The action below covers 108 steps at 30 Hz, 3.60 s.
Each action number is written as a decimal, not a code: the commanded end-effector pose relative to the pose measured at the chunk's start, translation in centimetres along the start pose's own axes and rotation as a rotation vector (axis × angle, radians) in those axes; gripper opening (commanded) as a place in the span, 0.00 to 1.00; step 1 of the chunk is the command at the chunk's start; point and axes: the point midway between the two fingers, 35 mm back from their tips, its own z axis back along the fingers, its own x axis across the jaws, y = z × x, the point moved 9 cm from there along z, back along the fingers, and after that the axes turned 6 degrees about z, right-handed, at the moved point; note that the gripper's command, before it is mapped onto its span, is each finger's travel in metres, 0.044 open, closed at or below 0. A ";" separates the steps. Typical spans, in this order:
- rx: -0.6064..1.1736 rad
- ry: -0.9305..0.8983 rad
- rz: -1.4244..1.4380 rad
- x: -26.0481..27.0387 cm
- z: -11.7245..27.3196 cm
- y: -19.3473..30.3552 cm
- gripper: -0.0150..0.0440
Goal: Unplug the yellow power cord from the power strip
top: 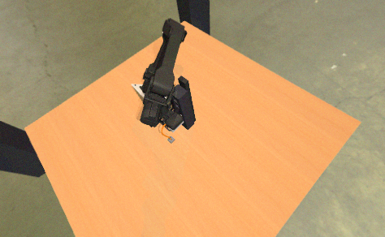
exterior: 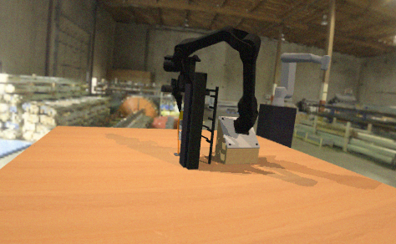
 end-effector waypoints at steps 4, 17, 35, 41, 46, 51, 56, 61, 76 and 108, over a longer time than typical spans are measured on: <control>0.000 0.000 0.000 0.0 -0.1 0.0 0.39; 0.000 0.000 0.000 0.0 0.0 -0.2 0.25; -0.002 0.000 -0.002 -0.1 0.2 -3.0 0.25; -0.002 -0.001 -0.002 -0.2 0.3 -4.0 0.25; -0.003 -0.001 -0.003 -0.4 0.4 -4.8 0.25; -0.003 -0.001 -0.003 -0.5 0.6 -5.6 0.25; -0.003 -0.001 -0.003 -0.7 0.7 -6.4 0.25; 0.022 0.023 0.030 0.2 -0.2 -4.4 0.34; 0.011 0.011 0.013 0.0 0.4 -4.4 0.53; 0.003 -0.001 -0.005 -0.1 0.9 -0.8 0.53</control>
